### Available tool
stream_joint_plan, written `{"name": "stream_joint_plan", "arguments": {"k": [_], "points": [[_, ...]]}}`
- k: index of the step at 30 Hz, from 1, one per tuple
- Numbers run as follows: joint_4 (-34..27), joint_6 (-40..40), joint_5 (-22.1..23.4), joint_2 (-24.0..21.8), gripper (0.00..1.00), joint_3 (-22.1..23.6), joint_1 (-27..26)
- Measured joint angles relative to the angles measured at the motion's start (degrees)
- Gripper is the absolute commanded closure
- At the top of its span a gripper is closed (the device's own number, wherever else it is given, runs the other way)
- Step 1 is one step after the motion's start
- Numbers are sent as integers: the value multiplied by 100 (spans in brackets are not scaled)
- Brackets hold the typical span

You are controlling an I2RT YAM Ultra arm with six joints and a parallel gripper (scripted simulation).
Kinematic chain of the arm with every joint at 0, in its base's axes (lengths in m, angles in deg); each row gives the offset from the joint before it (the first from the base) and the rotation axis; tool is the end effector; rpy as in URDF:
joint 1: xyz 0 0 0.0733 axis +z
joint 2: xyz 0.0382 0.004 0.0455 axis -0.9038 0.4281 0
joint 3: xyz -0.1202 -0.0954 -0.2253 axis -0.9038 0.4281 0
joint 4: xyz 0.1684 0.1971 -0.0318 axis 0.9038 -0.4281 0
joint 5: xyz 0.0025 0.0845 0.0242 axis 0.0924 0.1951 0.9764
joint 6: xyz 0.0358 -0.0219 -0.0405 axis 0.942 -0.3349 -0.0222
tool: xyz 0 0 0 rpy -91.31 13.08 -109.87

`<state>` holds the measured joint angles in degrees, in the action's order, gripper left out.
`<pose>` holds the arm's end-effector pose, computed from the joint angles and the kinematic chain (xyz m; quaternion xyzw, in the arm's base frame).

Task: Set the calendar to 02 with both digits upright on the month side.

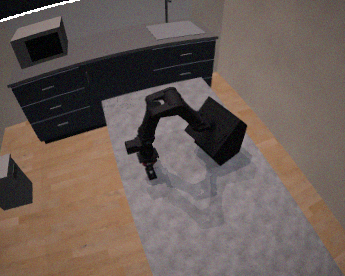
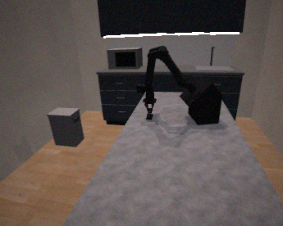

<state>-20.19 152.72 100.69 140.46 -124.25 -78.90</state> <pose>0.2811 -0.0578 0.1964 0.6905 0.6197 0.3171 0.1964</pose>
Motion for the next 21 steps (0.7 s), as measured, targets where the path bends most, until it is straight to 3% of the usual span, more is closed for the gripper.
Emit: {"name": "stream_joint_plan", "arguments": {"k": [21], "points": [[343,72,-50,358,73,0,96]]}}
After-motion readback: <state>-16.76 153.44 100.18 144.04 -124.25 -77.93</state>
